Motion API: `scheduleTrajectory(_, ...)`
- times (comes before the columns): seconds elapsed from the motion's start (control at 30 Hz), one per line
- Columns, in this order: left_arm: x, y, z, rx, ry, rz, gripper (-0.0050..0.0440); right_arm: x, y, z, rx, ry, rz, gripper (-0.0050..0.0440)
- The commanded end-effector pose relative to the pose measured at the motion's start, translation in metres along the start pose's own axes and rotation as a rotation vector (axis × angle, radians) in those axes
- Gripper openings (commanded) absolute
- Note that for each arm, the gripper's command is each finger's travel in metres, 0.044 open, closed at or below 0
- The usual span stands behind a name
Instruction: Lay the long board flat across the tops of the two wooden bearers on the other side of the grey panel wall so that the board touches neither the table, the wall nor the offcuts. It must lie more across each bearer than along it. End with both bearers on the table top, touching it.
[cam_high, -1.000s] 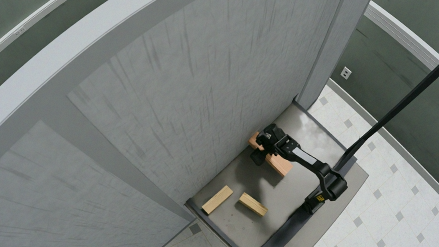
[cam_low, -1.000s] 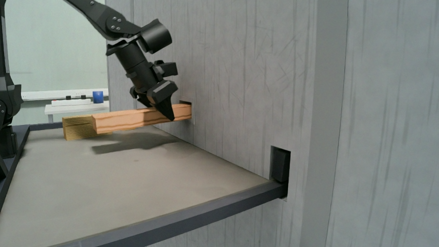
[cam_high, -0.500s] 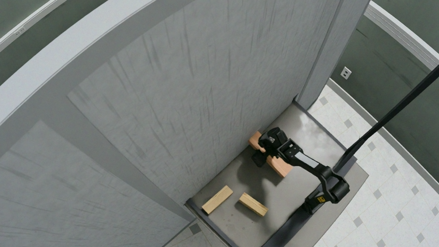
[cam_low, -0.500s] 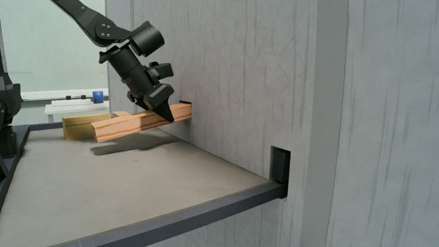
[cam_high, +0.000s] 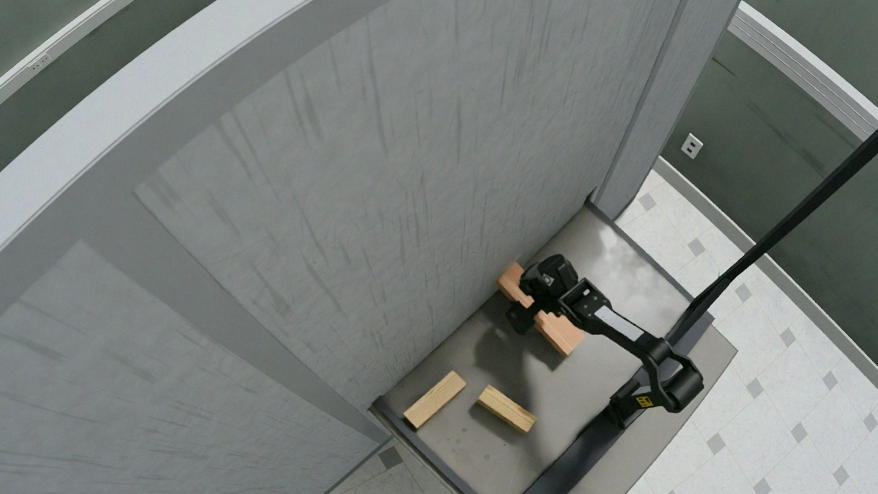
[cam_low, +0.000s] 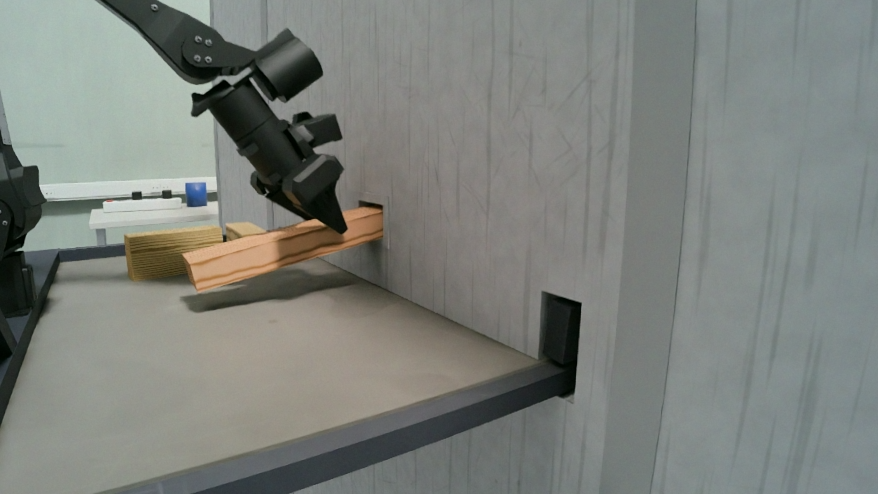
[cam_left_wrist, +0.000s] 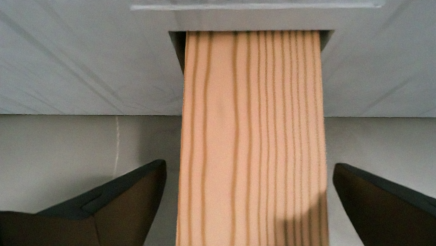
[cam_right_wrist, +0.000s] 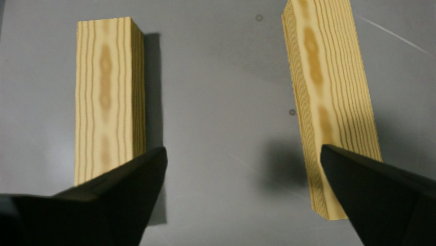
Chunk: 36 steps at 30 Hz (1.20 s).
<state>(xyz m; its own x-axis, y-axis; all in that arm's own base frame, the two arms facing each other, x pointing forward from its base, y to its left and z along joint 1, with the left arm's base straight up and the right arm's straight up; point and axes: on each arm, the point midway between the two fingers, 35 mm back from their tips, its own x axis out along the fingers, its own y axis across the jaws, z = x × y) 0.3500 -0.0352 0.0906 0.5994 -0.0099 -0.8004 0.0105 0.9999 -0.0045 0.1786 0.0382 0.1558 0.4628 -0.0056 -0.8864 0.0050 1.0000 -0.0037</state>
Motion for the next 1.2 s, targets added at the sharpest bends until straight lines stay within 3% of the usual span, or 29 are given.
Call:
scheduleTrajectory(0.0,-0.022,-0.002,0.018,-0.005,-0.057,-0.002,0.04,-0.004,0.0,0.005,0.006,-0.021,0.005,0.04)
scheduleTrajectory(0.2,-0.079,-0.002,0.016,-0.006,-0.055,-0.003,0.04,-0.004,0.0,0.005,0.006,-0.021,0.005,0.04)
scheduleTrajectory(0.3,-0.095,-0.002,0.011,-0.005,-0.046,-0.002,0.04,-0.004,0.0,0.005,0.006,-0.021,0.005,0.04)
scheduleTrajectory(0.47,-0.087,-0.001,-0.016,-0.004,-0.028,0.0,0.04,-0.004,0.0,0.005,0.006,-0.021,0.005,0.04)
scheduleTrajectory(0.53,-0.087,-0.001,-0.016,-0.004,-0.028,0.0,0.04,-0.004,0.0,0.005,0.006,-0.021,0.005,0.04)
scheduleTrajectory(0.8,-0.063,-0.001,-0.066,0.001,-0.033,0.002,0.04,-0.004,0.0,0.005,0.006,-0.021,0.005,0.04)
scheduleTrajectory(1.03,-0.029,0.0,-0.069,0.007,-0.017,0.001,0.04,-0.004,0.0,0.005,0.006,-0.021,0.005,0.04)
scheduleTrajectory(1.17,-0.022,0.0,-0.068,0.007,-0.02,0.0,0.0389,-0.004,0.0,0.005,0.006,-0.021,0.005,0.04)
